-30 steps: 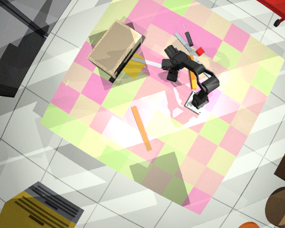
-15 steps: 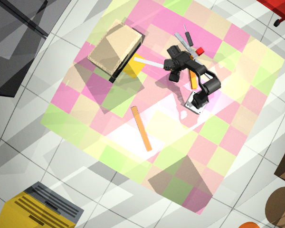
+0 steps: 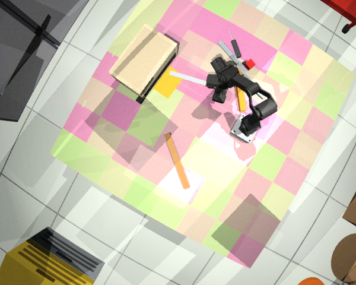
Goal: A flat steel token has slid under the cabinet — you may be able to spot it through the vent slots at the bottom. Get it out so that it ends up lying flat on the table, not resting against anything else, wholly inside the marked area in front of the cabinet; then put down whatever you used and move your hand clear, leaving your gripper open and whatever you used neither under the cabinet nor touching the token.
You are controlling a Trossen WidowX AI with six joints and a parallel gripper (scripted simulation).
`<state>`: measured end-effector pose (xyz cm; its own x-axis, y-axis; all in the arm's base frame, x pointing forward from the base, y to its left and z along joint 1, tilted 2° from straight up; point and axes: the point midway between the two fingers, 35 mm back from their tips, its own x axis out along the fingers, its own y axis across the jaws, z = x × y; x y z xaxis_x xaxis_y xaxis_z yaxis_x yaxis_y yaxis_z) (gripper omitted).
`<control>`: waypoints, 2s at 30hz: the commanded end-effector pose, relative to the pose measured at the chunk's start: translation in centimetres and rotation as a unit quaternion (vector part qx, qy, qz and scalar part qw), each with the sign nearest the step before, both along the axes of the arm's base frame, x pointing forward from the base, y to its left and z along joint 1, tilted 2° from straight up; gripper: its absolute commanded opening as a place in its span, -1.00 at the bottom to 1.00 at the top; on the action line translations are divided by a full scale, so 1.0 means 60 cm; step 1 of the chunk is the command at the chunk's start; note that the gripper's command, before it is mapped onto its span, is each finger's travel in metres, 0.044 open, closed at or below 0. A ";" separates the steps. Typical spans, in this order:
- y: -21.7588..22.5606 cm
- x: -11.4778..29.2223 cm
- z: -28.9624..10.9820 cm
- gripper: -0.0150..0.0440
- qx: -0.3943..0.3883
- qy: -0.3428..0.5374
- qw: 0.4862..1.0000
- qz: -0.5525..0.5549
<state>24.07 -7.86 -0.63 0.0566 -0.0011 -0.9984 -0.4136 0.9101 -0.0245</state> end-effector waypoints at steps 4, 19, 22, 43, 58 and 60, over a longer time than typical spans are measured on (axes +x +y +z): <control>-0.001 0.000 0.001 -0.49 0.001 -0.001 1.000 -0.032; -0.002 -0.001 0.002 -0.49 0.004 -0.001 0.996 -0.091; -0.002 -0.001 0.002 -0.49 0.005 -0.001 0.995 -0.103; -0.003 -0.002 0.002 -0.49 0.010 -0.002 0.982 -0.186; -0.003 -0.002 0.002 -0.49 0.013 -0.002 0.970 -0.244; -0.003 -0.002 0.002 -0.49 0.014 -0.002 0.968 -0.252</control>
<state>23.91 -7.99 -0.55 0.0567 -0.0014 -0.9984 0.0488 0.9988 0.0014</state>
